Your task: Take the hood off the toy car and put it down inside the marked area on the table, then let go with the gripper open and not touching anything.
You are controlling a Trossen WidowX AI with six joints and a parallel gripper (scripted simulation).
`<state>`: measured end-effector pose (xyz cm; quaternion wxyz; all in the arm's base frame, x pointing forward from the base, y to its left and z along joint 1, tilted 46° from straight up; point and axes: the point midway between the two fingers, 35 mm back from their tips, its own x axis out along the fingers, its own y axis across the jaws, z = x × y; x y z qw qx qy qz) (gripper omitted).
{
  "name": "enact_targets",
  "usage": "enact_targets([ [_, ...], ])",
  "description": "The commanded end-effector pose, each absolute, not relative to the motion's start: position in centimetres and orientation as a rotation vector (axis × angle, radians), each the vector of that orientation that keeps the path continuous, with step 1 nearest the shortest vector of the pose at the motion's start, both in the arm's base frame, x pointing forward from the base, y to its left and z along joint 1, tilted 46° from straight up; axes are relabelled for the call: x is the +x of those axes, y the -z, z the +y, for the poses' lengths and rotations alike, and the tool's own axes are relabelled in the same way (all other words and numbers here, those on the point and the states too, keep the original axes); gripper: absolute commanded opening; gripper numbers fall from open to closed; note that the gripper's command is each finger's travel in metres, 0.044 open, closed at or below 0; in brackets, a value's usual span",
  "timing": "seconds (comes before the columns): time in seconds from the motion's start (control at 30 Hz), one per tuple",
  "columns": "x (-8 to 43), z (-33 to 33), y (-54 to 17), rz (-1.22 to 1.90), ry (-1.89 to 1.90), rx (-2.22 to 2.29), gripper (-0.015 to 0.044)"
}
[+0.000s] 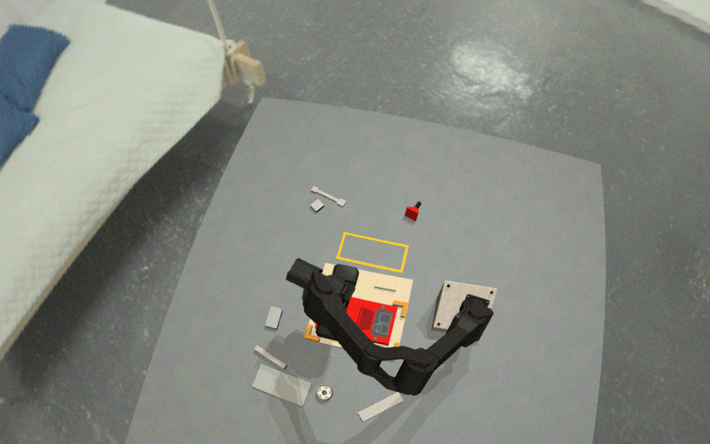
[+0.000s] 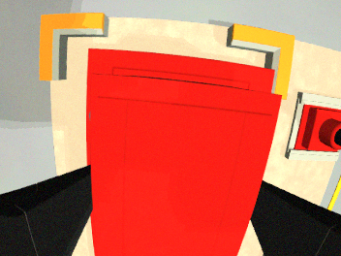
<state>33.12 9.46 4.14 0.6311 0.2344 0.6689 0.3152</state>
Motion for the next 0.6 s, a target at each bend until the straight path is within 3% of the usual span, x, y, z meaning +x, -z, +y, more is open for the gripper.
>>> enact_targets([
  [0.0, 33.4, 9.1, -4.5, 1.522, -0.721, 0.529, 0.0],
  [0.57, 33.7, 7.1, -6.4, 1.522, -0.719, 0.528, 0.0],
])
